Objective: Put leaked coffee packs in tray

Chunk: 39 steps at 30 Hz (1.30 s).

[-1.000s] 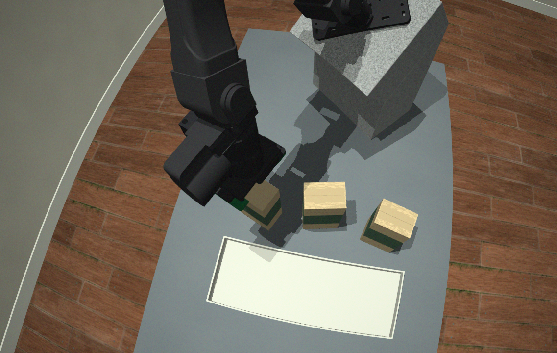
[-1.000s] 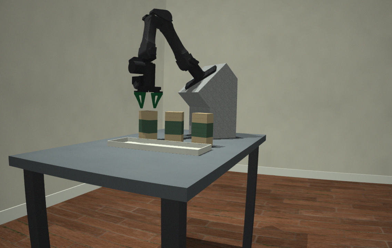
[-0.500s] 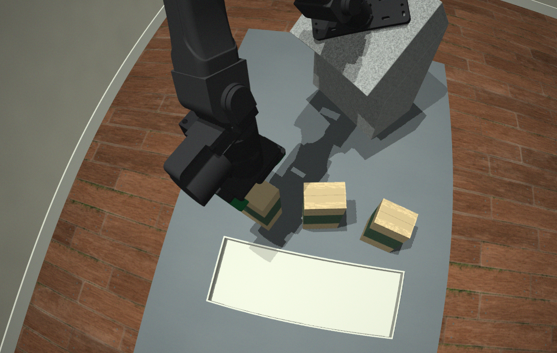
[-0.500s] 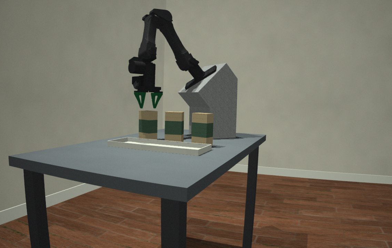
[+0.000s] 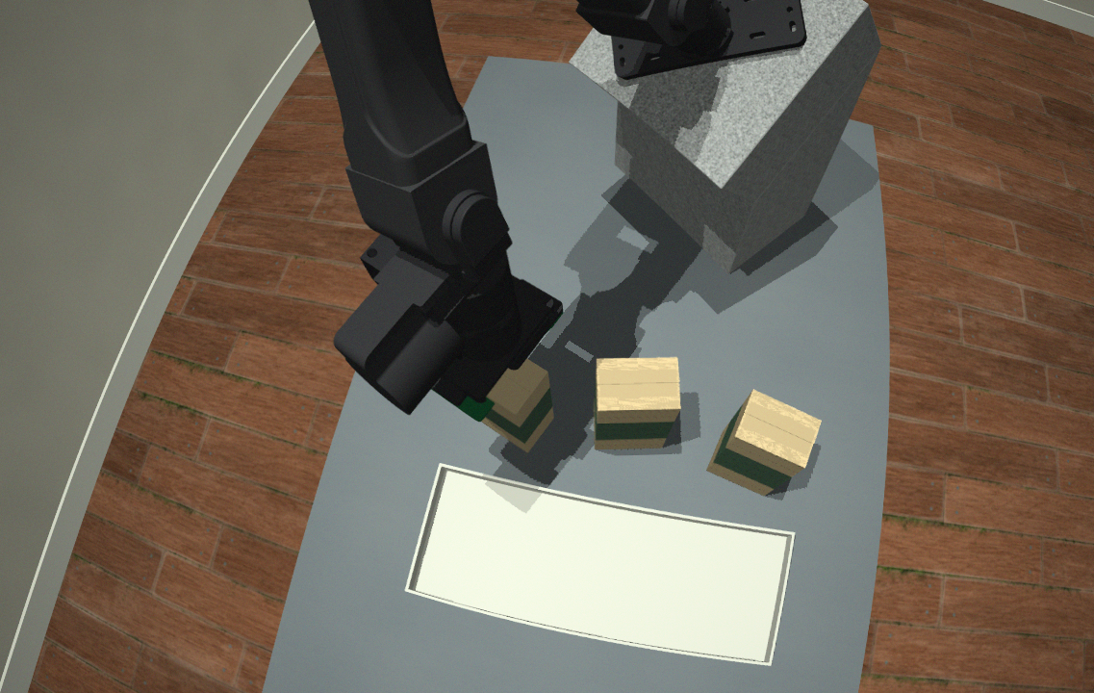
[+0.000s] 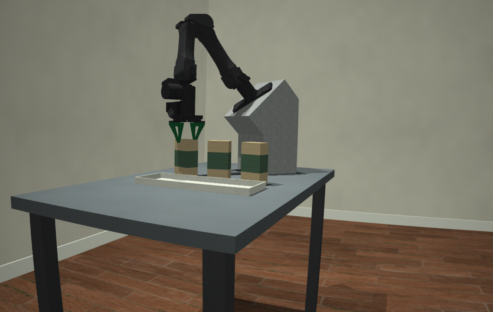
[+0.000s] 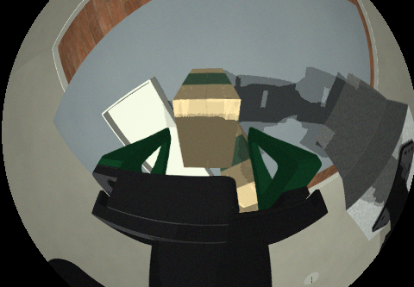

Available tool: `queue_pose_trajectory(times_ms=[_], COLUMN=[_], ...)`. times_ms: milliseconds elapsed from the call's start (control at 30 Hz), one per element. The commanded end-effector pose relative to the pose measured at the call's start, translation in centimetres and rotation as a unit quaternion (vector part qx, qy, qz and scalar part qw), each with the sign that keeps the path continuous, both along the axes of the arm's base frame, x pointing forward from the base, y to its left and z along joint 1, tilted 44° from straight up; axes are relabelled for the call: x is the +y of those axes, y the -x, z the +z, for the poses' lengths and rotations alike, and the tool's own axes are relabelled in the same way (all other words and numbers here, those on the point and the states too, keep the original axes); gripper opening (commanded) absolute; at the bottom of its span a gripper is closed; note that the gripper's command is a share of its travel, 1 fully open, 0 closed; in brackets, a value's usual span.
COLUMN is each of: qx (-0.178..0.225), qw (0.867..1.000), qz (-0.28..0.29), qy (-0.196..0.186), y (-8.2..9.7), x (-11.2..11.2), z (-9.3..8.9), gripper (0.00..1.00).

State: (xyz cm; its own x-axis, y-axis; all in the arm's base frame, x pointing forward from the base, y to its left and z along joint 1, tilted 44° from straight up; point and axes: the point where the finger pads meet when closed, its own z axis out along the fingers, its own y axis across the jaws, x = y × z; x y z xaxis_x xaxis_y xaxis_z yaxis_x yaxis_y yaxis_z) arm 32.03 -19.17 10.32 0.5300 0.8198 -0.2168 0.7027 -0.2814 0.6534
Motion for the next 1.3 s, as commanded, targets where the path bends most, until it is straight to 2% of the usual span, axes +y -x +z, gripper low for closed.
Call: queue_pose_trajectory(times_ms=[0, 400, 433, 633, 1267], qx=[0.003, -0.009, -0.022, -0.006, -0.006], qw=[1.0, 1.0, 1.0, 1.0, 1.0], qz=[-0.001, 0.0, 0.002, -0.001, -0.001], qy=[0.001, 0.008, 0.014, 0.007, 0.007], y=[-0.2, -1.7, -1.9, -1.7, -1.7], x=[-0.6, -1.7, -1.6, -1.7, -1.7], z=[-1.0, -1.2, -0.2, -1.2, -1.2], gripper=[0.79, 0.79, 0.79, 0.79, 0.79])
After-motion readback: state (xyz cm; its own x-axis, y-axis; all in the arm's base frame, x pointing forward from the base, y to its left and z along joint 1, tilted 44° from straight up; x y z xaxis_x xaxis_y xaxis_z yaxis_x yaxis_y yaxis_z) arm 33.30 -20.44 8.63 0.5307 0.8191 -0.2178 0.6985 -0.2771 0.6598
